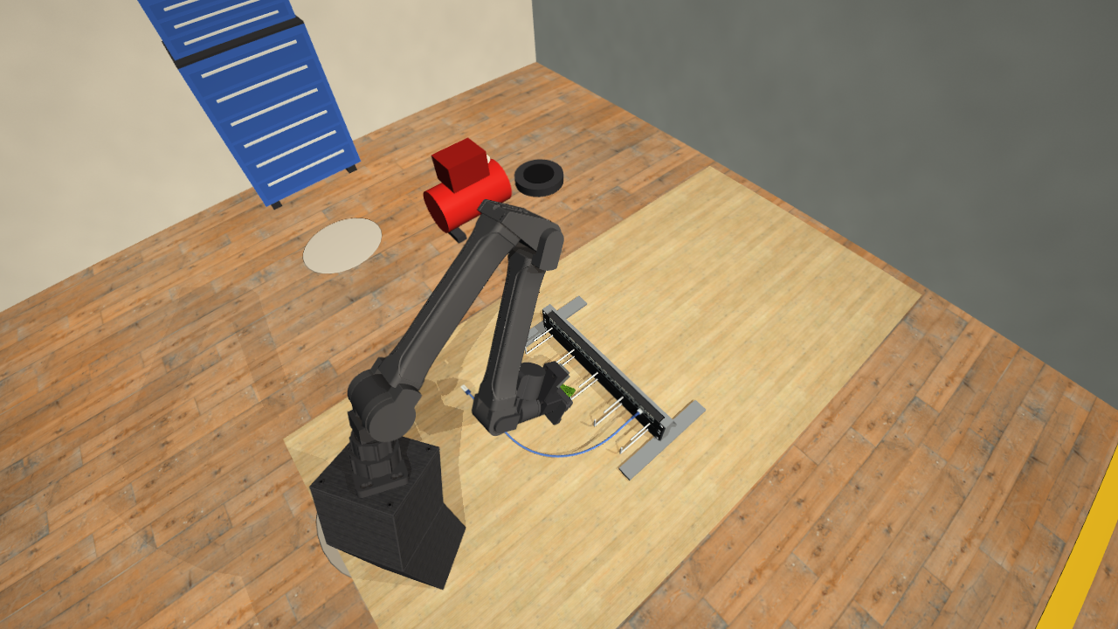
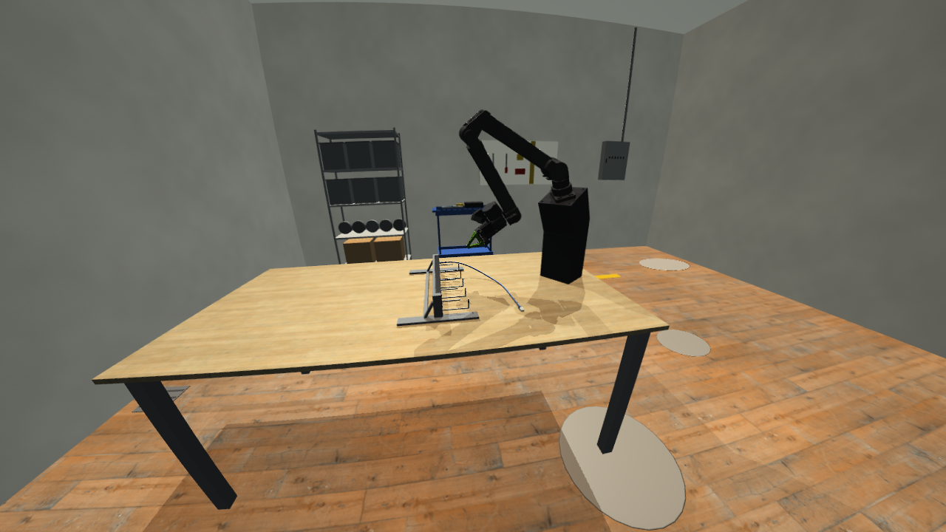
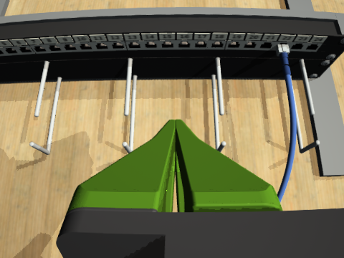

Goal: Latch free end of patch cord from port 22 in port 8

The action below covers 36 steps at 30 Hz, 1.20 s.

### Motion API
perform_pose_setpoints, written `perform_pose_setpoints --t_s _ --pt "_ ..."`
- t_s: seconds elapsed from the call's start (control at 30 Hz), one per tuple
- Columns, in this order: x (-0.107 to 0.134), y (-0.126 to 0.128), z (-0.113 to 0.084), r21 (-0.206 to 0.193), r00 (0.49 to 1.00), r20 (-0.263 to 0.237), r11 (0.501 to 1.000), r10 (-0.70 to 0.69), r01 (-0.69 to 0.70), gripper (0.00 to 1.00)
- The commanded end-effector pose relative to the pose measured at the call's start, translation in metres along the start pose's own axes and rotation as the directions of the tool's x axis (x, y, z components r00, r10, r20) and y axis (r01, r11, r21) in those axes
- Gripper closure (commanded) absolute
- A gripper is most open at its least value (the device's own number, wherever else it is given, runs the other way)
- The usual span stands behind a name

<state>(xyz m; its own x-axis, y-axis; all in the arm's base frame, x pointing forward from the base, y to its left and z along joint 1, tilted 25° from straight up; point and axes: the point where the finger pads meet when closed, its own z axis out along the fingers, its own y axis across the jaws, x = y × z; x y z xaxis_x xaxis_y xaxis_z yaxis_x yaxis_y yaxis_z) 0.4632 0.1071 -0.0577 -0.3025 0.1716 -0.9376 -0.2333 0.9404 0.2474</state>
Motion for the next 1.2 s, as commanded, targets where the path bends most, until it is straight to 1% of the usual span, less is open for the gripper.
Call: perform_pose_setpoints --t_s 0.0,0.07,0.17,0.27,0.4,0.63,0.8,1.13,1.17 --pt "-0.014 -0.002 -0.024 0.006 1.0 0.026 1.0 -0.012 0.012 1.0" --pt "-0.014 -0.002 -0.024 0.006 1.0 0.026 1.0 -0.012 0.012 1.0" --pt "-0.011 0.001 -0.036 0.004 1.0 0.001 1.0 -0.015 0.015 1.0" --pt "-0.01 0.001 -0.041 0.006 1.0 -0.01 1.0 -0.015 0.015 1.0" --pt "-0.005 -0.001 -0.04 0.011 1.0 -0.019 1.0 -0.014 0.015 1.0" --pt "-0.003 -0.009 -0.036 0.014 1.0 -0.02 1.0 -0.014 0.014 1.0" --pt "-0.002 -0.025 -0.034 0.015 1.0 -0.021 1.0 -0.013 0.013 1.0" --pt "0.001 -0.074 -0.036 0.017 1.0 -0.019 1.0 -0.012 0.012 1.0" --pt "0.001 -0.074 -0.036 0.017 1.0 -0.019 1.0 -0.012 0.012 1.0"
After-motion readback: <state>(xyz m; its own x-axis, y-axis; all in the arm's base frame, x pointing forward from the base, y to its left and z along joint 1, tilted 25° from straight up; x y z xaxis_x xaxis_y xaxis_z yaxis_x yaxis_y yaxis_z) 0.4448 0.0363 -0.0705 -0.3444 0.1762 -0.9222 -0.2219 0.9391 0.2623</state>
